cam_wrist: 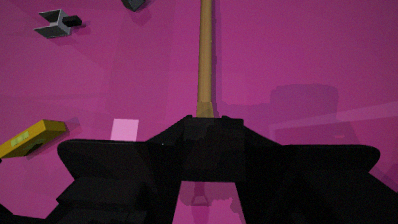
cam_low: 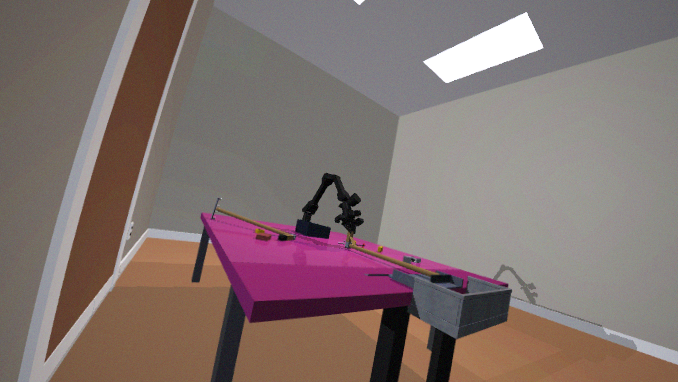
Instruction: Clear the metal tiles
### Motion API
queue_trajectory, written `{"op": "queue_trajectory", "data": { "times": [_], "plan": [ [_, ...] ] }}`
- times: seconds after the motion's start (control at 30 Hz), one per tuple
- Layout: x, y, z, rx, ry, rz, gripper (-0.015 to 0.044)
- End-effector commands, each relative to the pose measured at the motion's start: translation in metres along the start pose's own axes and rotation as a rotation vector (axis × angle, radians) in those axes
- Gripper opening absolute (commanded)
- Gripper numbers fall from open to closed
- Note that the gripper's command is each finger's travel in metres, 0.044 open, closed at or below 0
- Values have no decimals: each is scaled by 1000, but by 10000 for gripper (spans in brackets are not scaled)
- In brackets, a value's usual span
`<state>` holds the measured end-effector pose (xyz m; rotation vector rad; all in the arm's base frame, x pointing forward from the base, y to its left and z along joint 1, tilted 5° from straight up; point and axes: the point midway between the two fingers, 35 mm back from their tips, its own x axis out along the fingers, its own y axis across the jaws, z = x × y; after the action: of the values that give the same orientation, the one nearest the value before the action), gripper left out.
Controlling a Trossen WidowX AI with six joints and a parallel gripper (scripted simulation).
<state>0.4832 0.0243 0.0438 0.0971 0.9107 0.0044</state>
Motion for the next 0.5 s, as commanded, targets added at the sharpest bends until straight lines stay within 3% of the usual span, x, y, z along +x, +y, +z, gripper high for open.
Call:
{"op": "queue_trajectory", "data": {
  "times": [0.0, 0.47],
  "plan": [
    [-7, 1, 2, 1, -17, -2, 0],
    [-17, 2, -8, 1, -18, -2, 0]
  ]
}}
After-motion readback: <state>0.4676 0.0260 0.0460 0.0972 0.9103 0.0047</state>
